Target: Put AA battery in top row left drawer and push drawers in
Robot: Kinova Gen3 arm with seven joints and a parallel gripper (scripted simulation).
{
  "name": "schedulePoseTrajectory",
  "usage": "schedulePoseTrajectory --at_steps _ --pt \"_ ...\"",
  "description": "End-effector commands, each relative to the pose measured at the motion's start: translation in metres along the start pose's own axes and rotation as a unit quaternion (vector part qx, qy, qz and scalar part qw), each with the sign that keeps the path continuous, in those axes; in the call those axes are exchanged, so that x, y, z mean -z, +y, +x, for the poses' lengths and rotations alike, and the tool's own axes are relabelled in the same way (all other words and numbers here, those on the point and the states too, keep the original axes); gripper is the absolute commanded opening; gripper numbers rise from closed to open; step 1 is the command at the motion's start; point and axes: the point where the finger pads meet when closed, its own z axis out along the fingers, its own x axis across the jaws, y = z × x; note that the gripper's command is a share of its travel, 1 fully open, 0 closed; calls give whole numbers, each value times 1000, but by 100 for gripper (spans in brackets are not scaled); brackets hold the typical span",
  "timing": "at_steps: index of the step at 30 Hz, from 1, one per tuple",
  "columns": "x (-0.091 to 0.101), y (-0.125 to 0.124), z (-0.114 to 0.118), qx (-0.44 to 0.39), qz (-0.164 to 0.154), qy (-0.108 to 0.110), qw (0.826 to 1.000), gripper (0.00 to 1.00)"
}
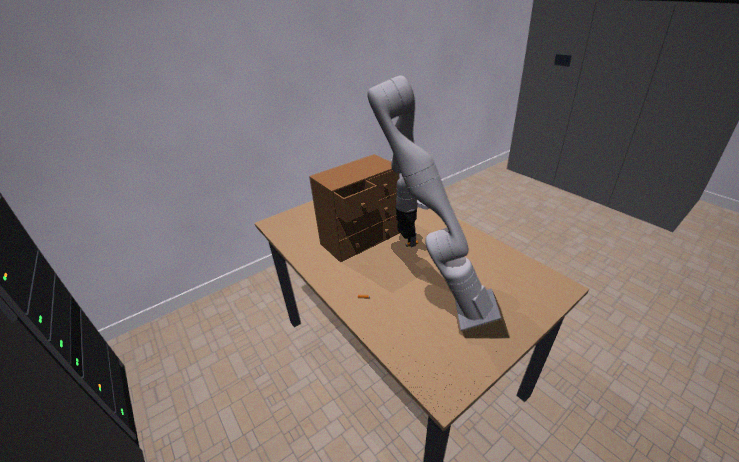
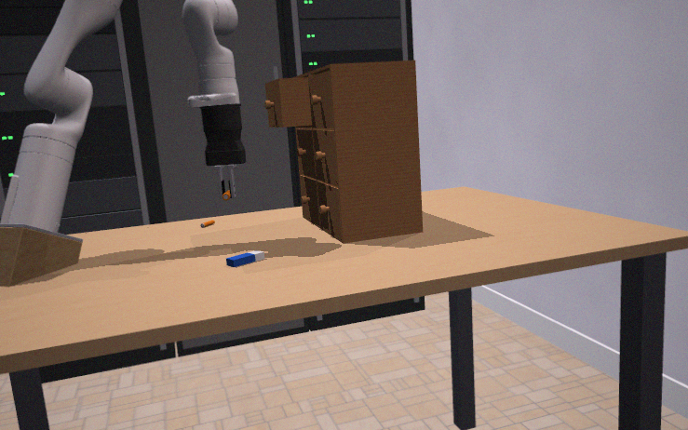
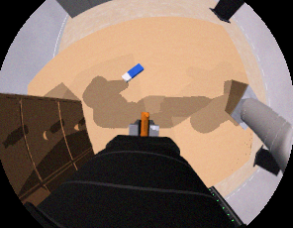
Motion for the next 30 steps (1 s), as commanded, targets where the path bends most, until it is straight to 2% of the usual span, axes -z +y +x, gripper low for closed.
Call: schedulePoseTrajectory --at_steps 1,22,30 --pt "4 0 -1 0 1 -1 1000 31" --pt "3 4 -1 -27 2 -2 1000 31" --pt "3 12 -2 -87 2 -2 996 31"
